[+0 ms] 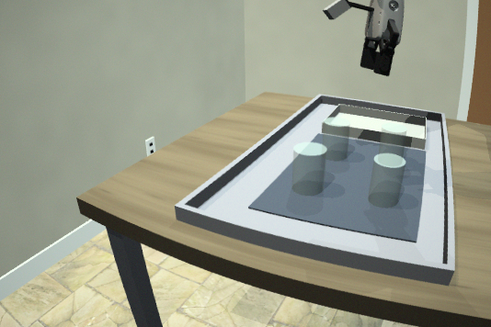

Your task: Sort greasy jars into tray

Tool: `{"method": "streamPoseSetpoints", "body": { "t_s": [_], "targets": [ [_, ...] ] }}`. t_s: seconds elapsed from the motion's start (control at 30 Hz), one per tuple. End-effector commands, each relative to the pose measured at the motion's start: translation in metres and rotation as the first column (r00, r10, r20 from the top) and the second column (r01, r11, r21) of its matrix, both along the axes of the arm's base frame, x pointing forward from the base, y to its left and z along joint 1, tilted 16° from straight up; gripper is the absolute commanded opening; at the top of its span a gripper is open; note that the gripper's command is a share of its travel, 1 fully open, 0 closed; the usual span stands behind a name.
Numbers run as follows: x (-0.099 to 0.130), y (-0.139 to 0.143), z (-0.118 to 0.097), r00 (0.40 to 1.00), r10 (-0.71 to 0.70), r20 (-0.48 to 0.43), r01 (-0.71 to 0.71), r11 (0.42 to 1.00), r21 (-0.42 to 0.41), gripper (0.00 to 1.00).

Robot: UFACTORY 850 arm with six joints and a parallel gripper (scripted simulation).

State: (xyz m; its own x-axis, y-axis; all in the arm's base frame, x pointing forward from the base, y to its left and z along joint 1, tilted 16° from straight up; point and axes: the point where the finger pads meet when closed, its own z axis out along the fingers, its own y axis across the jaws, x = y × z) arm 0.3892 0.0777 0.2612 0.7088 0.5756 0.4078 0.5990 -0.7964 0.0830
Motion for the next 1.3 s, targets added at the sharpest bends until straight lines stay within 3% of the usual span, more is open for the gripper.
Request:
{"method": "streamPoseSetpoints", "body": {
  "t_s": [0.0, 0.13, 0.17, 0.47, 0.5, 0.73, 0.77, 1.1, 1.27],
  "targets": [
    [0.004, 0.002, 0.002, 0.993, -0.111, -0.036, 0.111, 0.994, -0.011, 1.0],
    [0.004, 0.002, 0.002, 0.993, -0.111, -0.036, 0.111, 0.994, -0.011, 1.0],
    [0.008, 0.003, 0.003, 0.974, -0.217, -0.065, 0.217, 0.976, 0.002, 1.0],
    [0.008, 0.003, 0.003, 0.974, -0.217, -0.065, 0.217, 0.976, 0.002, 1.0],
    [0.011, 0.005, 0.004, 0.941, -0.324, -0.101, 0.325, 0.946, -0.002, 1.0],
    [0.011, 0.005, 0.004, 0.941, -0.324, -0.101, 0.325, 0.946, -0.002, 1.0],
    [0.014, 0.006, 0.005, 0.902, -0.41, -0.132, 0.411, 0.911, -0.024, 1.0],
    [0.014, 0.005, 0.005, 0.906, -0.399, -0.141, 0.404, 0.915, 0.002, 1.0],
    [0.015, 0.006, 0.006, 0.88, -0.454, -0.143, 0.451, 0.891, -0.051, 1.0]
  ]
}}
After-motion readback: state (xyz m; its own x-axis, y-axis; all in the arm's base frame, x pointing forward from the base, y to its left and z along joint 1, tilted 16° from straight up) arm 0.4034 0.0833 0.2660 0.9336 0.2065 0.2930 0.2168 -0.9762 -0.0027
